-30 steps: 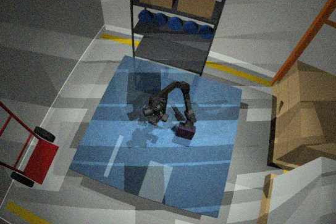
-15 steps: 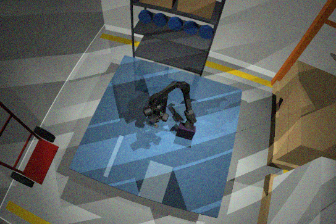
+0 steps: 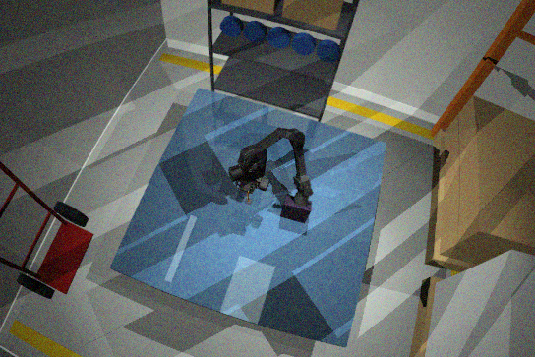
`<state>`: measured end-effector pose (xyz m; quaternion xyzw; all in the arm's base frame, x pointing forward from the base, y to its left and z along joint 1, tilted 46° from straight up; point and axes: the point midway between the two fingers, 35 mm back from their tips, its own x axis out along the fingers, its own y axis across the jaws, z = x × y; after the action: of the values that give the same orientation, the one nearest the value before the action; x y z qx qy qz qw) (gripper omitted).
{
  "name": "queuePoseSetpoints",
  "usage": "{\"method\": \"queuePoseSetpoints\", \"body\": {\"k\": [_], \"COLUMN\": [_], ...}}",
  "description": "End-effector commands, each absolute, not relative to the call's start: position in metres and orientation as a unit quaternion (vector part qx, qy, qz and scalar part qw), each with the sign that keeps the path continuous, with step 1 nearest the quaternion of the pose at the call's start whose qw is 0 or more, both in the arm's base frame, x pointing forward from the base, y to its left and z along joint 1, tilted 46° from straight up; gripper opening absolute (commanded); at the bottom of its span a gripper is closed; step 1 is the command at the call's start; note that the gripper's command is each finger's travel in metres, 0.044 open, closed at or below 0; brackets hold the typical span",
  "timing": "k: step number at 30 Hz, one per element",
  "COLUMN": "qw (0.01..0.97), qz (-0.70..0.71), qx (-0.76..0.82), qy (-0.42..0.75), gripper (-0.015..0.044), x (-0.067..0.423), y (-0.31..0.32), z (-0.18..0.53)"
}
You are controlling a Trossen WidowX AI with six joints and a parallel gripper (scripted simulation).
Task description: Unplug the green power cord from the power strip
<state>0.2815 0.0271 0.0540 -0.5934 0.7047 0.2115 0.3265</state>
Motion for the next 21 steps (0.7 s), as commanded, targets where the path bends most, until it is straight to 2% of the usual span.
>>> {"method": "queuePoseSetpoints", "body": {"k": [1,21], "qw": [0.322,0.322], "qz": [0.212,0.211], "qx": [-0.595,-0.595], "qy": [0.705,0.705], "gripper": [0.0160,0.0160], "x": [0.279,0.273], "y": [0.021,0.005], "z": [0.059,0.066]}}
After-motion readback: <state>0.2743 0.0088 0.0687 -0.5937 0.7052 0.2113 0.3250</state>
